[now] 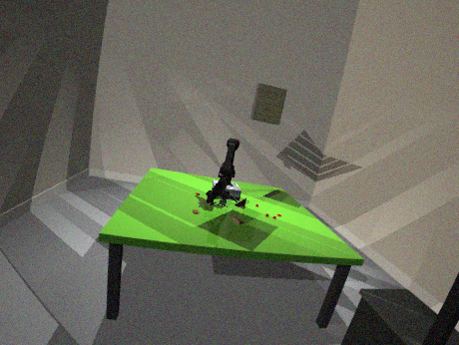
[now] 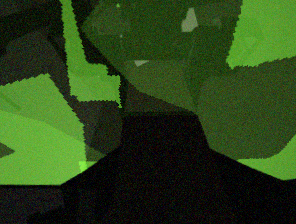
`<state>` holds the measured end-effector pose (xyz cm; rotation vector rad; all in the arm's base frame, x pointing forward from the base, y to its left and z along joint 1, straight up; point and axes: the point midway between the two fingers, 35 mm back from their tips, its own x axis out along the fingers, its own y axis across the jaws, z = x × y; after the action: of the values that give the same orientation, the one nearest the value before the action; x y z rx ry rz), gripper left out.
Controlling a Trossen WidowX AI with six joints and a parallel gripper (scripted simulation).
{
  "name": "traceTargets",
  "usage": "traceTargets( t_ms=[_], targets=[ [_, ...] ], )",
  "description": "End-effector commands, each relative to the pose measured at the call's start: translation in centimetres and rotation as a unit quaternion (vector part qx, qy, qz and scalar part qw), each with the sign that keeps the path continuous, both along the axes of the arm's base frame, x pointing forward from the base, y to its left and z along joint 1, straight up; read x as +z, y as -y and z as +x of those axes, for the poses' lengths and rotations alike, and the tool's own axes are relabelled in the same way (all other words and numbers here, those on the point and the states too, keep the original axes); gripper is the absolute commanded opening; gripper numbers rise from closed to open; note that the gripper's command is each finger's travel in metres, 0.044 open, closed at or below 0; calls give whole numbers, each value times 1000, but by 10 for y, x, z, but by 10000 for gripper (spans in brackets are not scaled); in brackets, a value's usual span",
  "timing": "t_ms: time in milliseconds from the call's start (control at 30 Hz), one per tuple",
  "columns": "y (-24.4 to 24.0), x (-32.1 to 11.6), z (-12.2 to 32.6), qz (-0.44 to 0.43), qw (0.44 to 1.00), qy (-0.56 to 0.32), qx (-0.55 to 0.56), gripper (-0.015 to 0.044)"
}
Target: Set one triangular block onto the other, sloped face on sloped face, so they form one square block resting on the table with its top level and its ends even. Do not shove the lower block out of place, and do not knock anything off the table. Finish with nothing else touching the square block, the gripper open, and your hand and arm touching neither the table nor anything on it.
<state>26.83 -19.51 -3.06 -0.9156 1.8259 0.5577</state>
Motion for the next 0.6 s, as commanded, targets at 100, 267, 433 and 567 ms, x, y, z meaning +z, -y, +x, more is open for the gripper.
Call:
traceTargets(
  t_ms=[100,267,433,567],
  targets=[
    [0,2,1,-2,1000,2,0,0],
    [0,2,1,-2,1000,2,0,0],
    [3,5,-3,38,999,25,3,0],
    [8,10,-6,79,995,56,4,0]
  ],
)
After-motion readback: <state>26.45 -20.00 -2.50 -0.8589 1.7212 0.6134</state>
